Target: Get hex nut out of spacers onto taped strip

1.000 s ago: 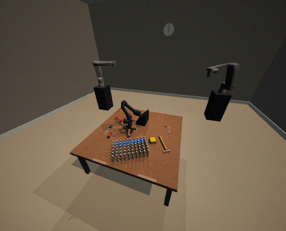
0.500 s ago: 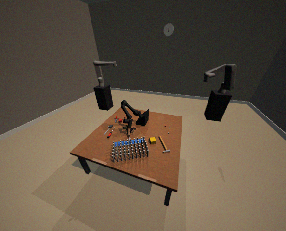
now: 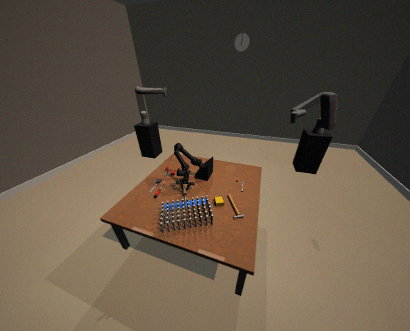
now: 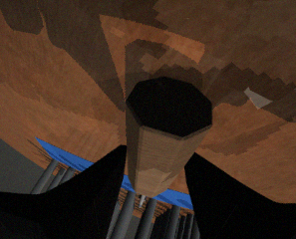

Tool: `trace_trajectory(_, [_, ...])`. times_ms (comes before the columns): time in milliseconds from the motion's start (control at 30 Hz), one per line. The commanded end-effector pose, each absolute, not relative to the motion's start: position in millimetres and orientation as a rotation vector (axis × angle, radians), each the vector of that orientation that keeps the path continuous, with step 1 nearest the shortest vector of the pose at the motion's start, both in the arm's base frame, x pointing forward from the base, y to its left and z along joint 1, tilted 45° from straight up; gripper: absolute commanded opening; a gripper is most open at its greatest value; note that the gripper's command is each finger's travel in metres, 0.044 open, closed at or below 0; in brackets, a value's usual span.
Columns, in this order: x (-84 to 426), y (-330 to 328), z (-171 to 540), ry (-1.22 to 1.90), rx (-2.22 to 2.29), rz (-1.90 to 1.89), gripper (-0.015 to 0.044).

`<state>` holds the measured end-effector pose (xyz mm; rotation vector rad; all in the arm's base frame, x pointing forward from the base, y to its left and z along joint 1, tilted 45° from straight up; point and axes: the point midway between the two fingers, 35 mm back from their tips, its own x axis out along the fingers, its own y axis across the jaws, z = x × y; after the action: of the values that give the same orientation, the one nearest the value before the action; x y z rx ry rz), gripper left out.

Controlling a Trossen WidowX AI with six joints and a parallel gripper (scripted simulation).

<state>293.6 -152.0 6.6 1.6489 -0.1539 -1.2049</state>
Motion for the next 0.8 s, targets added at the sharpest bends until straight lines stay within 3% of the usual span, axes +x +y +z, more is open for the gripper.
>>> trace_trajectory(0, [290,-153,8,-0.149,1.645,-1.204,0.0000])
trace_trajectory(767, [278,-156,12,-0.148,1.644,-1.205,0.0000])
